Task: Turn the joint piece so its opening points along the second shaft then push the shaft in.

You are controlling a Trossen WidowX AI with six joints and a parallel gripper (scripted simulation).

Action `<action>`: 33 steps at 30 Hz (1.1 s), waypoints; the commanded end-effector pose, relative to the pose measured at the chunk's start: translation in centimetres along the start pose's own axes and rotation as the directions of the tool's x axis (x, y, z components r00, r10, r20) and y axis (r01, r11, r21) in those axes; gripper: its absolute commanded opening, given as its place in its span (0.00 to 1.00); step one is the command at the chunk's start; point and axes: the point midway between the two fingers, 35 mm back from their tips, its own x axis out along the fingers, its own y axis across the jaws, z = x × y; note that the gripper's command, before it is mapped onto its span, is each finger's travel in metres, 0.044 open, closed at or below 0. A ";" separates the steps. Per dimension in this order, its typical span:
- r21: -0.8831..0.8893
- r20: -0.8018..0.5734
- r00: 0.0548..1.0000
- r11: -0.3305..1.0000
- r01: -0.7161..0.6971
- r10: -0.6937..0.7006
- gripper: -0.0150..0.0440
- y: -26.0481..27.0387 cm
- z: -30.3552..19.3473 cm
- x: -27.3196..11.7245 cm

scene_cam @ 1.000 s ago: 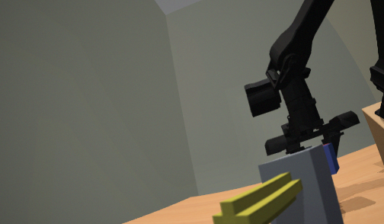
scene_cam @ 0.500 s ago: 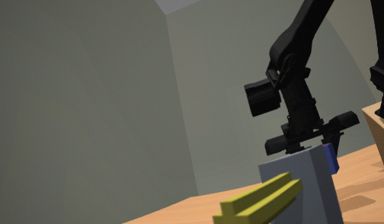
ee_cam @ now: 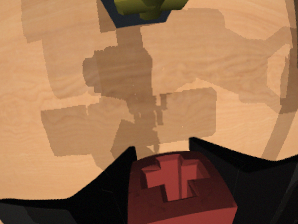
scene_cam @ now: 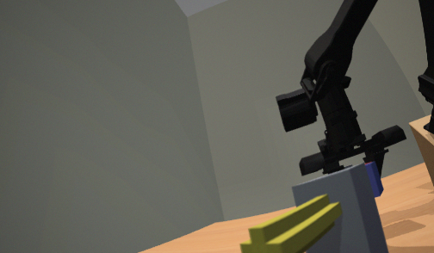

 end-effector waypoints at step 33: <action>-0.001 -0.044 0.999 1.000 0.000 0.000 1.00 0.0 0.1 -2.8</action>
